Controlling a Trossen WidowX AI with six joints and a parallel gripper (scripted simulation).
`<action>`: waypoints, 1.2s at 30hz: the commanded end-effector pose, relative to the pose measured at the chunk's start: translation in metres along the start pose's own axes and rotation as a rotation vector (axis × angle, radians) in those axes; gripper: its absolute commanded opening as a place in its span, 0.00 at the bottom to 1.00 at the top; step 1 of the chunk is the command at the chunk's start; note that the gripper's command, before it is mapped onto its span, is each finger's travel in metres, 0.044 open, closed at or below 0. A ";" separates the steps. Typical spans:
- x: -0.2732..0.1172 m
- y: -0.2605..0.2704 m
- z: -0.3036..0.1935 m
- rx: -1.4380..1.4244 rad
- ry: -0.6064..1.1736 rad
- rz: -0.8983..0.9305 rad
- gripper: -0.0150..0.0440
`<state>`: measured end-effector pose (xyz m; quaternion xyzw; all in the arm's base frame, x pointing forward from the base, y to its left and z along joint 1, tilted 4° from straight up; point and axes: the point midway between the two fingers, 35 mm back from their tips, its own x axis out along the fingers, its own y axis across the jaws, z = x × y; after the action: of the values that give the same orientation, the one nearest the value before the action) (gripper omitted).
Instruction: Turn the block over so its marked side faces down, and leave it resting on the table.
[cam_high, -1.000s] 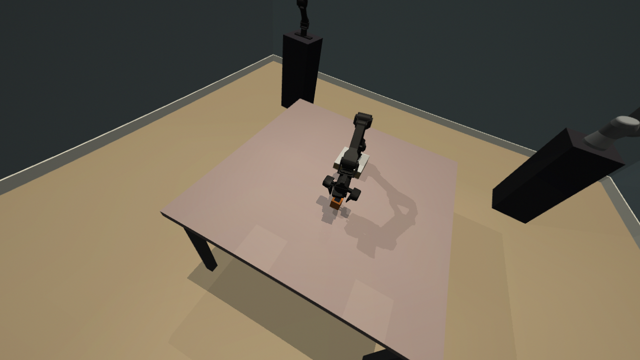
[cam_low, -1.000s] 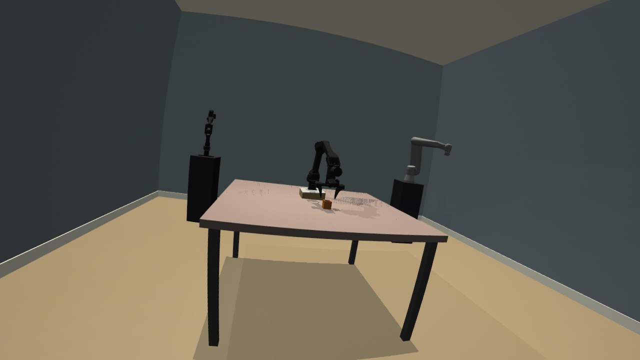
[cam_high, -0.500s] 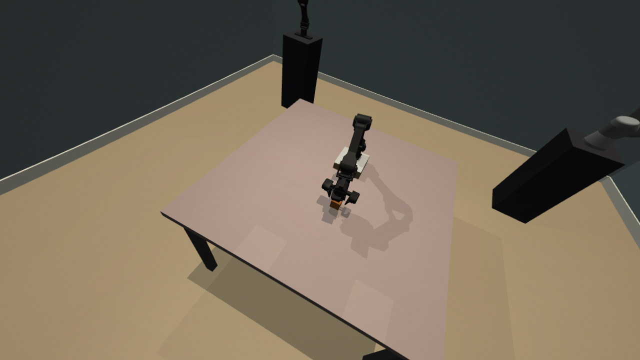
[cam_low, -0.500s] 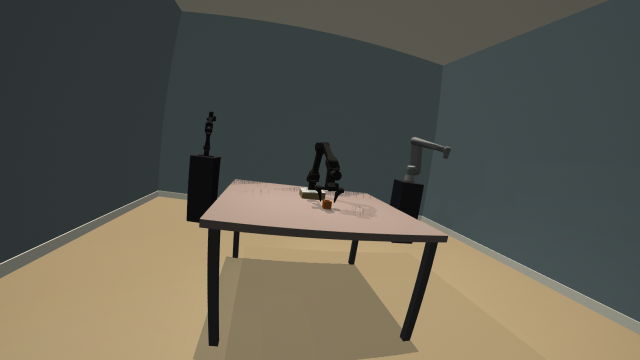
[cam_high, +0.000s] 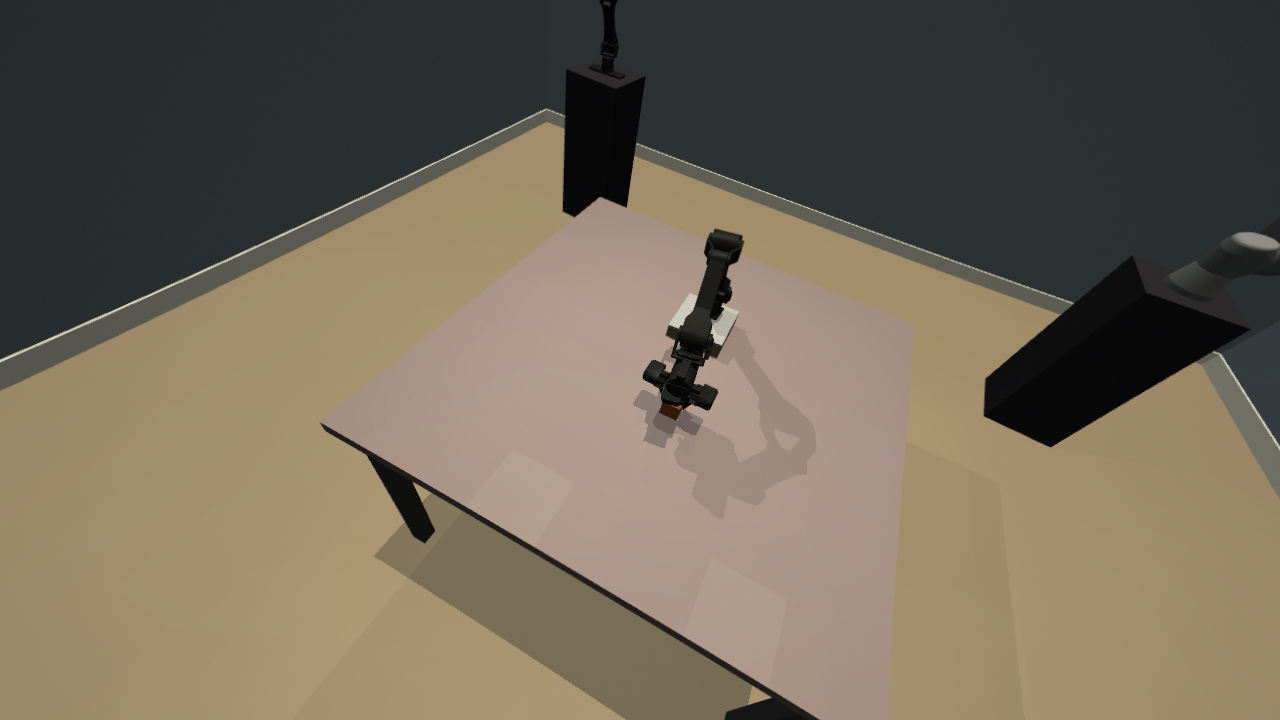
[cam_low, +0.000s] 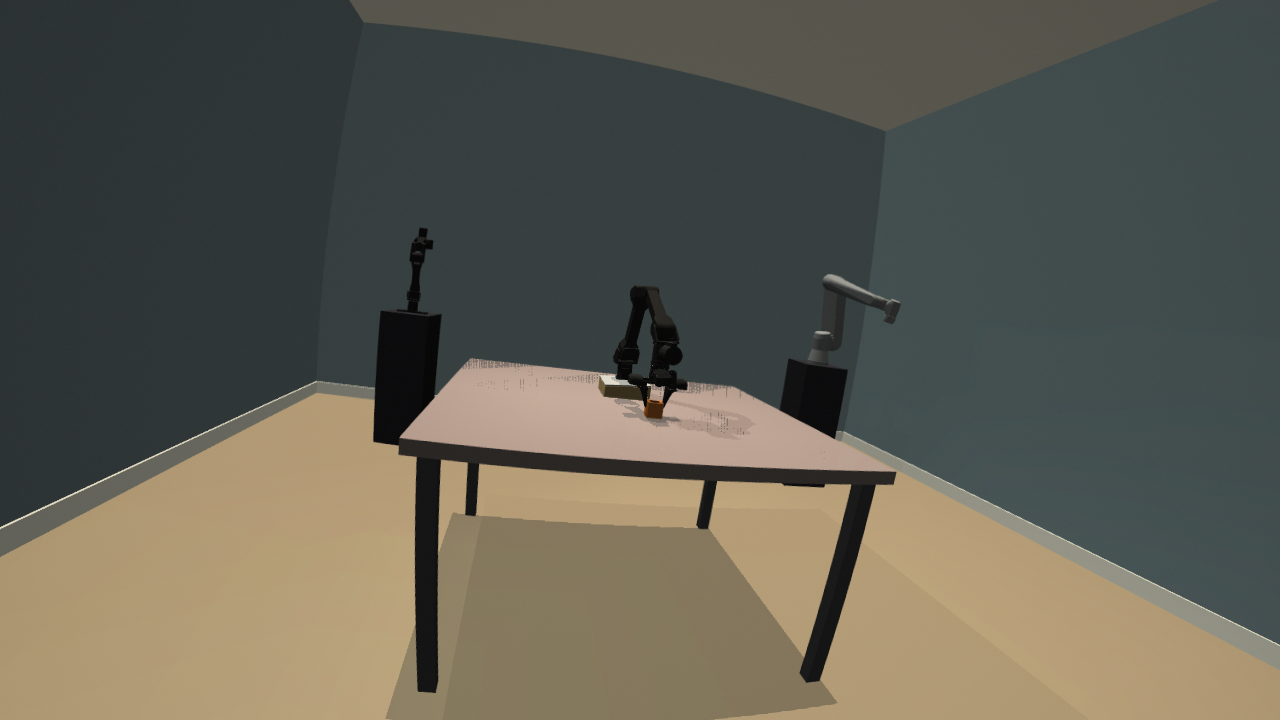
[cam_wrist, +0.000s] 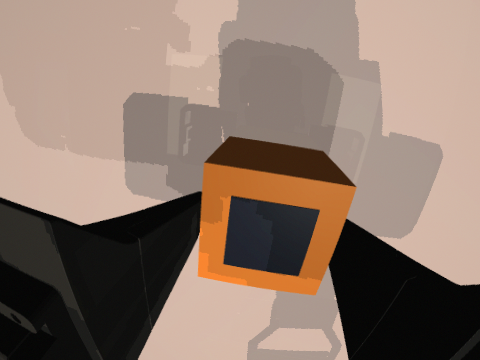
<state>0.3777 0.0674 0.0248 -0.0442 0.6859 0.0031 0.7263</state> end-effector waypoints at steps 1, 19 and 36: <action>0.001 -0.001 0.000 -0.006 -0.002 -0.004 0.62; -0.001 -0.001 0.001 -0.006 -0.002 -0.004 0.38; -0.025 0.000 0.003 -0.009 -0.099 -0.004 0.25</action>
<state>0.3767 0.0694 0.0466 -0.0466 0.6675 0.0061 0.7431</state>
